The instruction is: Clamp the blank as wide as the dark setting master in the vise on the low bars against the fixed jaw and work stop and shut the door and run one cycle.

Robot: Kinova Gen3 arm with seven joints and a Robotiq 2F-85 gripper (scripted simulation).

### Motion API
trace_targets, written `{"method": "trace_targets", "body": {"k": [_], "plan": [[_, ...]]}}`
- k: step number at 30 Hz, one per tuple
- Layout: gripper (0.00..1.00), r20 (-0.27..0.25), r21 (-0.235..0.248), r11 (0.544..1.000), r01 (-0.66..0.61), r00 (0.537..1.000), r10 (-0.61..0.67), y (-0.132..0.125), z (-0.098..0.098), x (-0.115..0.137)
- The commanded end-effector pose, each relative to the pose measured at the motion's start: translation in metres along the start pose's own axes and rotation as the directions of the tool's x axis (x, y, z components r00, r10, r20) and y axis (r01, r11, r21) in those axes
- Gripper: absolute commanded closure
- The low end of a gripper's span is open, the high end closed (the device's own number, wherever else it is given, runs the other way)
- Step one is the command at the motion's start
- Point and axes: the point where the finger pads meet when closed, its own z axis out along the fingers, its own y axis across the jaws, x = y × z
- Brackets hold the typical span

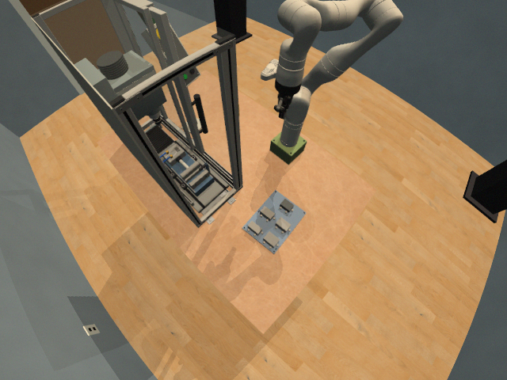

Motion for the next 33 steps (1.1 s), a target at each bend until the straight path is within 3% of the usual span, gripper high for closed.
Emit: {"method": "trace_targets", "body": {"k": [1, 5, 10, 22, 27, 33], "plan": [[0.90, 0.003, 0.001, 1.000, 0.012, 1.000, -0.012, 0.000, 0.001, 0.000], [0.90, 0.003, 0.001, 1.000, 0.012, 1.000, -0.012, 0.000, 0.001, 0.000], [0.90, -0.090, 0.056, 0.976, 0.210, 0.975, -0.205, 0.048, -0.019, 0.030], [0.90, -0.090, 0.056, 0.976, 0.210, 0.975, -0.205, 0.048, -0.019, 0.030], [0.90, -0.186, 0.094, 0.912, 0.399, 0.907, -0.378, 0.095, -0.039, 0.062], [0.90, -0.186, 0.094, 0.912, 0.399, 0.907, -0.378, 0.095, -0.039, 0.062]]}}
